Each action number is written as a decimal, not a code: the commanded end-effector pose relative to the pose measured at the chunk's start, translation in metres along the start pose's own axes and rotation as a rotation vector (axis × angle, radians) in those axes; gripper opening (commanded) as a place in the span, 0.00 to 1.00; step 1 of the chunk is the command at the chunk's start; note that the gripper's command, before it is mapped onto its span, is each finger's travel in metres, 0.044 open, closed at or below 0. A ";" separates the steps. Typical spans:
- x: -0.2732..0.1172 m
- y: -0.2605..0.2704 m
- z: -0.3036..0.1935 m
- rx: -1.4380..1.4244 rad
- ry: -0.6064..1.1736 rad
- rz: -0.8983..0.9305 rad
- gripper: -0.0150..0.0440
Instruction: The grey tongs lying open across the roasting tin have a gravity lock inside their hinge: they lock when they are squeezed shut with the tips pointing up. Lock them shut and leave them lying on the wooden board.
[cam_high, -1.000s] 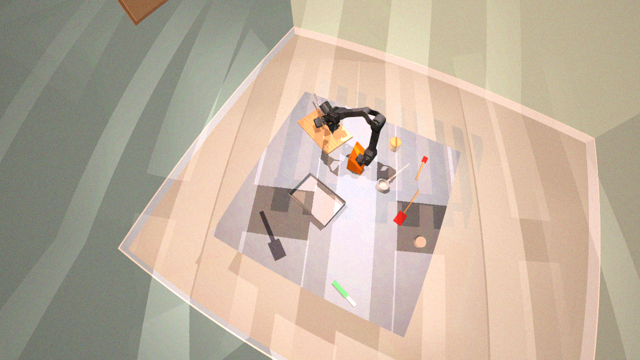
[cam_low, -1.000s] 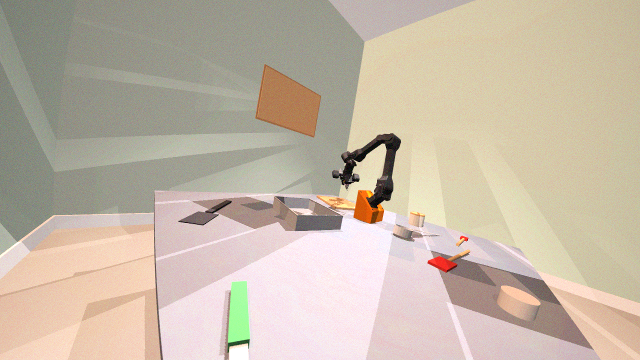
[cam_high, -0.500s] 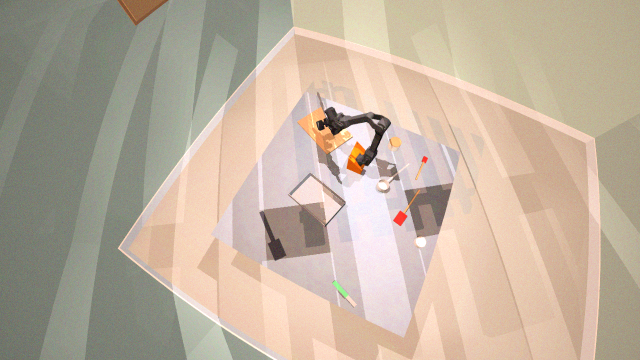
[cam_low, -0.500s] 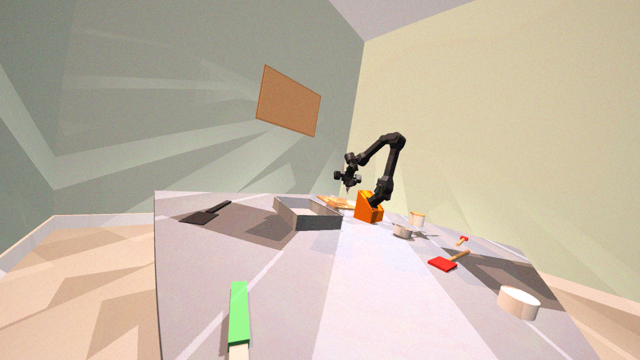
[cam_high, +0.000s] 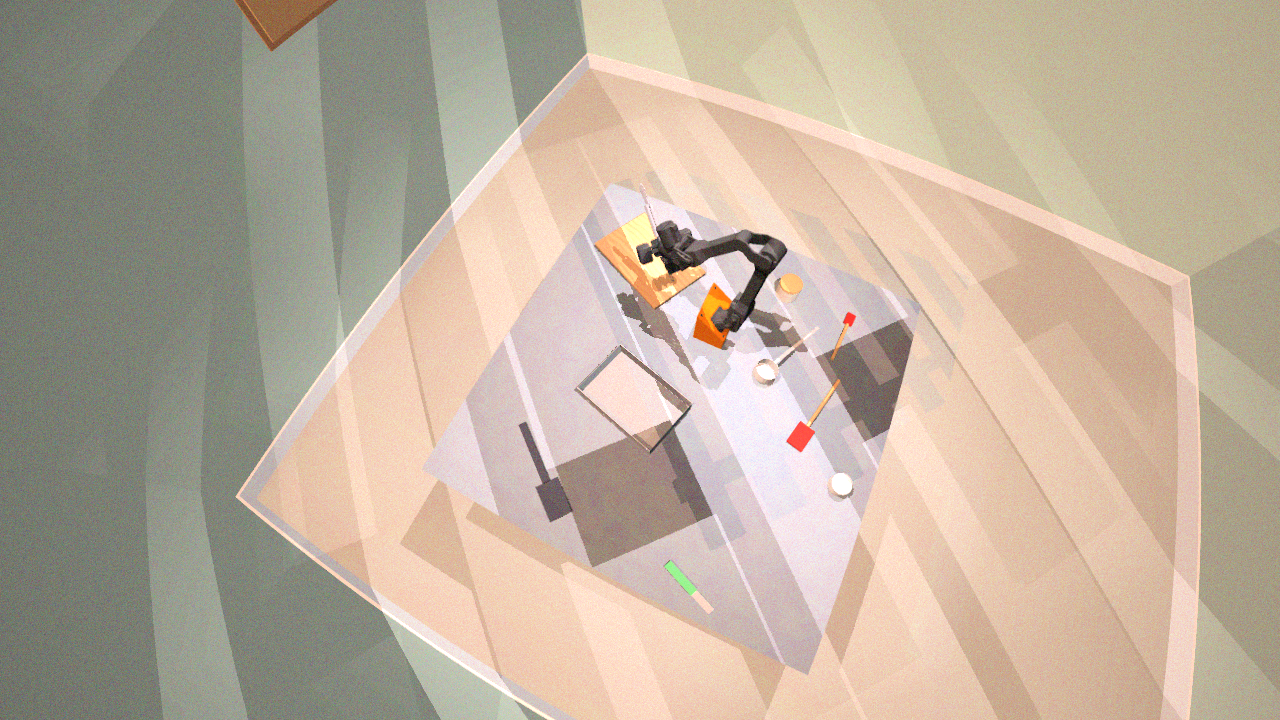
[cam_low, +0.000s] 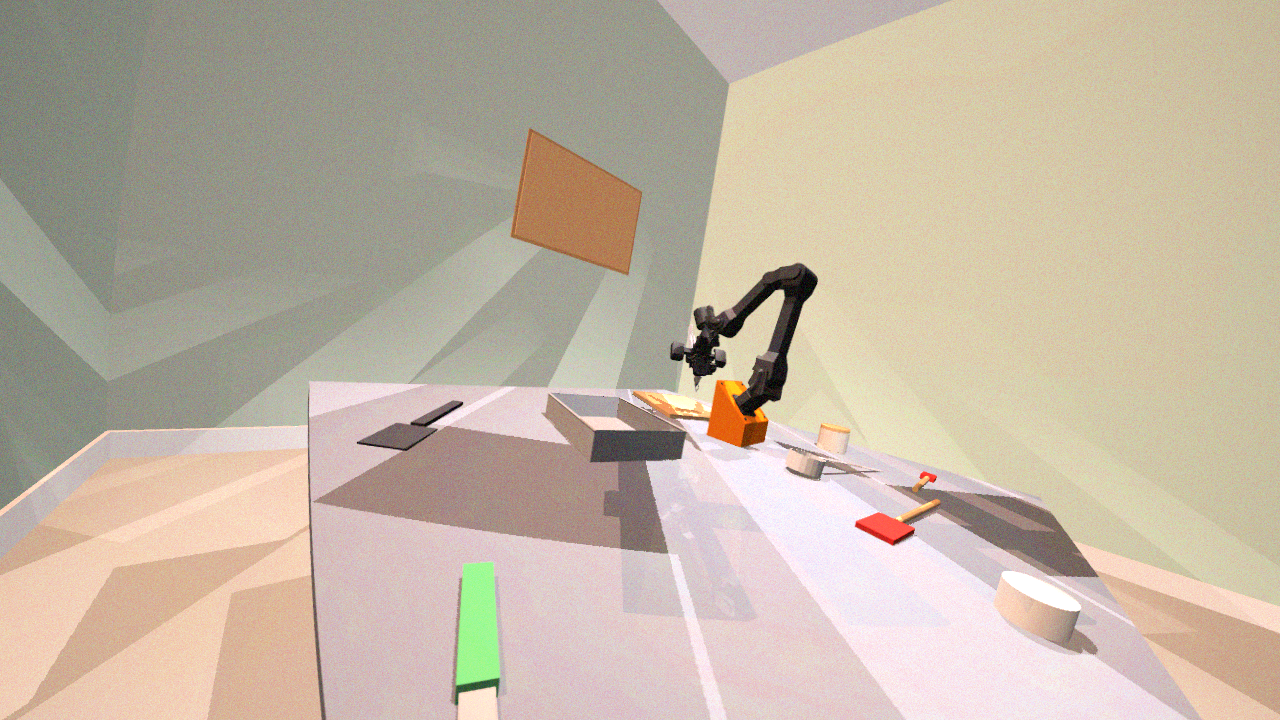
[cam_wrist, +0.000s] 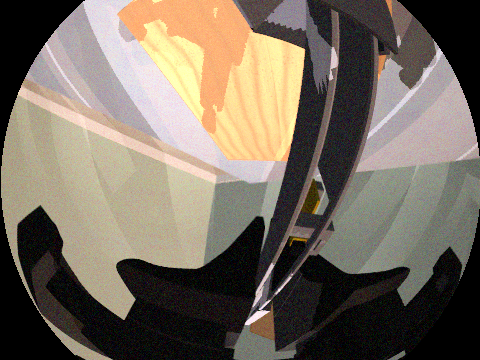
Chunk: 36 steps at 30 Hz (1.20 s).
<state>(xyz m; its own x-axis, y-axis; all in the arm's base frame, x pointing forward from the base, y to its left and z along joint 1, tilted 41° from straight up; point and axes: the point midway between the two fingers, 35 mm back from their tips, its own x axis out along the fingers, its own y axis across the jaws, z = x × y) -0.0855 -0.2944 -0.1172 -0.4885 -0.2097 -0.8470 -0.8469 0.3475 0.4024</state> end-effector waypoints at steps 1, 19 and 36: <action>-0.001 0.001 0.000 -0.002 0.009 0.004 0.00; -0.001 0.001 0.000 -0.002 0.009 0.004 0.00; 0.006 -0.003 -0.004 -0.007 -0.048 0.001 0.00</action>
<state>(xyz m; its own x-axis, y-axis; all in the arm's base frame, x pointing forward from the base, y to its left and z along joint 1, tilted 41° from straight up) -0.0865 -0.2912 -0.1198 -0.4885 -0.1819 -0.8534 -0.8463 0.3371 0.4125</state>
